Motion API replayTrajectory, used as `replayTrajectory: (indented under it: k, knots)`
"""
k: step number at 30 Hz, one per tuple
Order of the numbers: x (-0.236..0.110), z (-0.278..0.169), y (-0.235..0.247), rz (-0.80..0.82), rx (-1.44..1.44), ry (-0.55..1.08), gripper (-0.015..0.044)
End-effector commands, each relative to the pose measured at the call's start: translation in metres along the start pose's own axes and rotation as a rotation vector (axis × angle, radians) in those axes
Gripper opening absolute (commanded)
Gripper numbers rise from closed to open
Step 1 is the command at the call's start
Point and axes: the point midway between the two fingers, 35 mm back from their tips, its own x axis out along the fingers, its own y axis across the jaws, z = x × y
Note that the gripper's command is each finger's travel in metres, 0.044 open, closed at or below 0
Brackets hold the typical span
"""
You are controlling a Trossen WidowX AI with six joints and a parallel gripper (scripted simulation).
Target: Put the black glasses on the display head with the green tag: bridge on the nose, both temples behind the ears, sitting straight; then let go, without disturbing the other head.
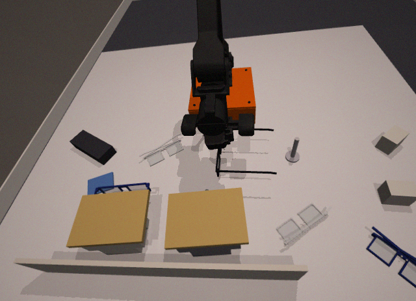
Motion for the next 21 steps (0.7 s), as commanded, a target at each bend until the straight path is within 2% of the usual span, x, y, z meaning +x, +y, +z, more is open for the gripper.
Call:
replayTrajectory:
  k: [1,21]
  knots:
    - [0.006,-0.003,0.000,-0.002,-0.002,0.010,0.0000]
    - [0.028,-0.005,0.000,-0.002,-0.002,0.010,0.0000]
